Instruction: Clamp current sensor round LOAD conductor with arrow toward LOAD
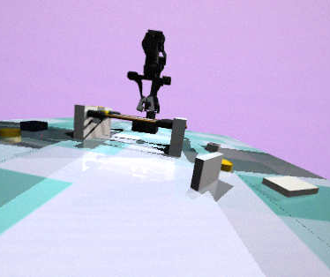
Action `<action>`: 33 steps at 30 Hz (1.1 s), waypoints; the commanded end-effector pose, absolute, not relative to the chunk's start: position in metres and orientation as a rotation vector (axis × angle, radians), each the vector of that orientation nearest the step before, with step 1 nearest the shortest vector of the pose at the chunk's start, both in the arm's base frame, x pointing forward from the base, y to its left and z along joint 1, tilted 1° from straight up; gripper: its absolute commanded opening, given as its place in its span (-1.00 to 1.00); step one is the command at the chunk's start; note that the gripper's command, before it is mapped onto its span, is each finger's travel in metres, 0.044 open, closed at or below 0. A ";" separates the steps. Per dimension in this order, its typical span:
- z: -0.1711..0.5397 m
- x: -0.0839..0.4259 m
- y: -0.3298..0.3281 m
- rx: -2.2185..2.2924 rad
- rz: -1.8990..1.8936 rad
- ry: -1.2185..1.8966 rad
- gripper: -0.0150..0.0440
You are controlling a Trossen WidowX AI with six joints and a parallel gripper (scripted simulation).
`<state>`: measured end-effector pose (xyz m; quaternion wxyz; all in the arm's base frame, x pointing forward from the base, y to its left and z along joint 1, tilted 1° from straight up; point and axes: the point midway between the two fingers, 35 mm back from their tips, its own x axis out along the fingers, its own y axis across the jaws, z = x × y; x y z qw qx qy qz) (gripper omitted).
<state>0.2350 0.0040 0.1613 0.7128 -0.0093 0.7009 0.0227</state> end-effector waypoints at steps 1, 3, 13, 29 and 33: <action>0.164 0.244 0.003 -0.119 0.145 1.549 -0.49; 0.164 0.249 0.003 -0.172 0.197 1.544 -0.49; 0.165 0.275 0.000 -0.438 0.456 1.501 -0.49; 0.161 0.316 -0.004 -0.858 0.864 1.364 -0.49; 0.159 0.326 -0.006 -0.962 0.963 1.317 -0.49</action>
